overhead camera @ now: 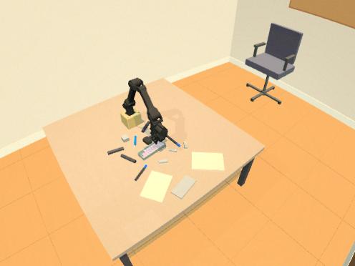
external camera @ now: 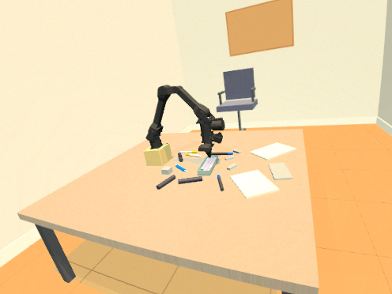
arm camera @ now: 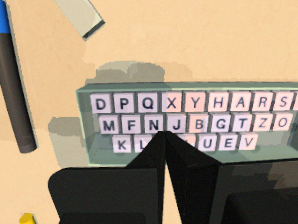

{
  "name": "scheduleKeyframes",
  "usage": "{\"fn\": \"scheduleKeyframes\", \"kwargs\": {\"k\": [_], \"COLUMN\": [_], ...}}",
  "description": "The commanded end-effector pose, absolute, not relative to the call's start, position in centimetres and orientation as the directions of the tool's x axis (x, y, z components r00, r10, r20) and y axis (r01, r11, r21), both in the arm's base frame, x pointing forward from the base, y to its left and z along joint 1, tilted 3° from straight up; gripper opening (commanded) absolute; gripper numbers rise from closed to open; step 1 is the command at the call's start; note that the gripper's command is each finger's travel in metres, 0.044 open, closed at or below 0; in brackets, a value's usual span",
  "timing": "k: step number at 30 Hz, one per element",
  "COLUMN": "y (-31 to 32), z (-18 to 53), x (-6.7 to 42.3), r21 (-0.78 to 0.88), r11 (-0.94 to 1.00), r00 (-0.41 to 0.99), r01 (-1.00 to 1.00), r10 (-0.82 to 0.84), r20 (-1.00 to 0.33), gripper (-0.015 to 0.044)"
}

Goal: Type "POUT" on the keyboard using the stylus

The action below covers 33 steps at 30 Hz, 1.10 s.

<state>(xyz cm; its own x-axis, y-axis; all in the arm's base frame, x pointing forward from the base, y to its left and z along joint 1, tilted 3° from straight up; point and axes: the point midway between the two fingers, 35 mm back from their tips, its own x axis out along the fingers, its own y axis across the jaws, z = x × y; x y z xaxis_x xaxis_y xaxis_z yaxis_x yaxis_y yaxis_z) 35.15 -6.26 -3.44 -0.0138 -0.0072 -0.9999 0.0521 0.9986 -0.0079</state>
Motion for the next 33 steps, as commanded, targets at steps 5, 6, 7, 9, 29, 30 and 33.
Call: {"fn": "scheduleKeyframes", "kwargs": {"k": [5, 6, 7, 9, 29, 30, 33], "y": [-10.0, -10.0, -10.0, -10.0, -15.7, -14.9, -13.8], "z": [-3.4, -3.4, -3.4, -3.4, -3.3, -3.3, -3.4], "x": [34.6, 34.6, 34.6, 34.6, 33.1, 32.4, 31.2], "r21": [-0.017, -0.017, -0.017, -0.017, -0.023, -0.022, -0.021], "r11": [0.997, 0.997, 0.997, 0.997, 0.997, 0.997, 0.997], "r00": [-0.018, -0.018, -0.018, -0.018, -0.02, -0.02, -0.021], "r01": [0.072, 0.072, 0.072, 0.072, 0.072, 0.072, 0.072], "r10": [-0.015, -0.015, -0.015, -0.015, -0.021, -0.021, -0.019], "r20": [-1.0, -1.0, -1.0, -1.0, -1.0, -1.0, -1.0], "gripper": [0.0, 0.0, 0.0, 0.0, 0.0, 0.0, 0.0]}}
